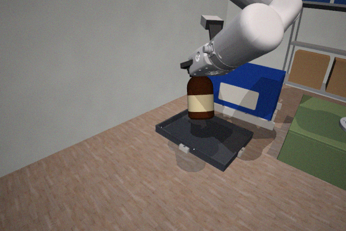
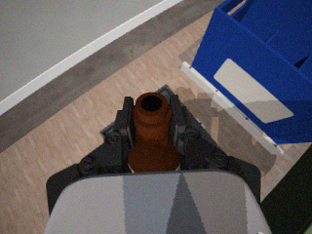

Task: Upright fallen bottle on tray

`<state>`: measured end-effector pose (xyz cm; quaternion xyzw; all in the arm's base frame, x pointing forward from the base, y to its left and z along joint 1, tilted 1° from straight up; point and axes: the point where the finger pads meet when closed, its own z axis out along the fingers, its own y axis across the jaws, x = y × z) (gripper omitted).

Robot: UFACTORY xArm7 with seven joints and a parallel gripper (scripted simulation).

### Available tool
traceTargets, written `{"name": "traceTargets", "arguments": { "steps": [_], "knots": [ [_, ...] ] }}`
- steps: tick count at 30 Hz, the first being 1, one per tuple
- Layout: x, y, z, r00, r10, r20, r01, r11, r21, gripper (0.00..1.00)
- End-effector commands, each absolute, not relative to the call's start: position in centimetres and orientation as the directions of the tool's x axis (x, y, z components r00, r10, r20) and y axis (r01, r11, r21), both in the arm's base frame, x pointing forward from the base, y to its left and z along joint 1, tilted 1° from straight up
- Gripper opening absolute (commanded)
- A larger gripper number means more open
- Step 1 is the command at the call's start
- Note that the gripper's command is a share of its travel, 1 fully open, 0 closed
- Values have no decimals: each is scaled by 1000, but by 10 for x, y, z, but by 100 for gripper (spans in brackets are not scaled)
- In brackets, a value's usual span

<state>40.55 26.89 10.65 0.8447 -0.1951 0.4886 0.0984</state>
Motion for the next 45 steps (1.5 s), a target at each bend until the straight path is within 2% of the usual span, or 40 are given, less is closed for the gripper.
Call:
{"name": "traceTargets", "arguments": {
  "steps": [1,45],
  "knots": [
    [406,270,108,444,-236,865,-426,-904,-28,0],
    [407,271,77,444,-236,865,-426,-904,-28,0]
  ]
}}
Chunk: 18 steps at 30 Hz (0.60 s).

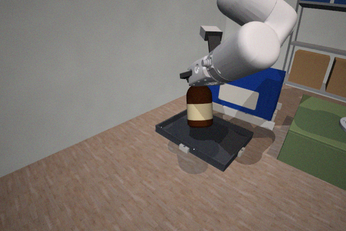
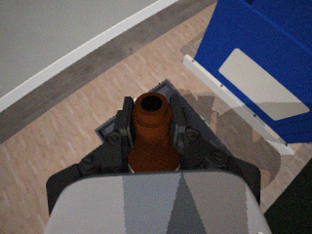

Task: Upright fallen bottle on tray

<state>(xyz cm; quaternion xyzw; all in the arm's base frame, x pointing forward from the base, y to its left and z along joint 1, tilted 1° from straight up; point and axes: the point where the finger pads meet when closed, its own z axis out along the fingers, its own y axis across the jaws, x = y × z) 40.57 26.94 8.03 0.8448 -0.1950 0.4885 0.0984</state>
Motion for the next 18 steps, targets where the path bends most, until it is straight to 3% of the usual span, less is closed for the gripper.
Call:
{"name": "traceTargets", "arguments": {
  "steps": [1,18],
  "knots": [
    [407,271,77,444,-236,865,-426,-904,-28,0],
    [407,271,59,444,-236,865,-426,-904,-28,0]
  ]
}}
